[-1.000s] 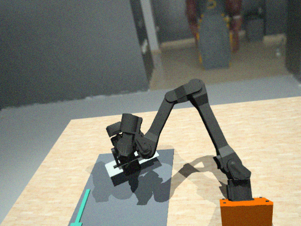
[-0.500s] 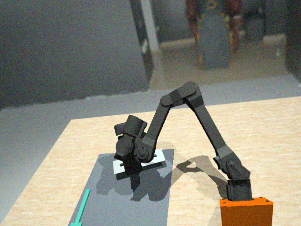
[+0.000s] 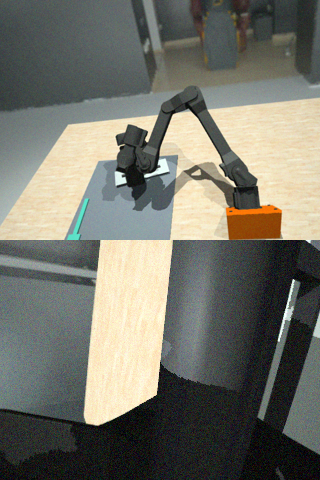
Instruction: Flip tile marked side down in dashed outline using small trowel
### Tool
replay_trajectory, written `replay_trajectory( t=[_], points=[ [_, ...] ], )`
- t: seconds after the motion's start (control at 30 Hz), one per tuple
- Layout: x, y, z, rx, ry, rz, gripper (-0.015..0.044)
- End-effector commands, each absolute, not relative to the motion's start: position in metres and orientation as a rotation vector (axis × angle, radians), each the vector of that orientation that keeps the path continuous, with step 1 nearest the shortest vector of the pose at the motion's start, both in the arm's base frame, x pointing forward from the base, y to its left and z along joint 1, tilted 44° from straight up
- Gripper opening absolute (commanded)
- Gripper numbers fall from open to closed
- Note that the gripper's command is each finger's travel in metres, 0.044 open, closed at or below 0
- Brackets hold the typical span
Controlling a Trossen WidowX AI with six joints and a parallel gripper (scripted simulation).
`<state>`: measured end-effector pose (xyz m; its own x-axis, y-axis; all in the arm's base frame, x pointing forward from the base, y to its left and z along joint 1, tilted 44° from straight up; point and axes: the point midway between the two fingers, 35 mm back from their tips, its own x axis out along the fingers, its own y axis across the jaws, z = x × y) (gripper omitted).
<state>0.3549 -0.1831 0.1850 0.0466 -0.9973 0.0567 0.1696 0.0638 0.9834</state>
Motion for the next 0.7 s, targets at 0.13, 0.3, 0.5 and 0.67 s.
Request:
replay_trajectory(
  t=[0.13,0.3,0.5,0.67],
  points=[
    [0.3564,-0.1889,0.1774,1.064,-1.076,-1.198,0.0000],
    [0.3564,-0.1891,0.1772,1.064,-1.076,-1.198,0.0105],
    [0.3564,-0.1891,0.1772,1.064,-1.076,-1.198,0.0263],
    [0.3564,-0.1891,0.1772,1.064,-1.076,-1.198,0.0300]
  ],
)
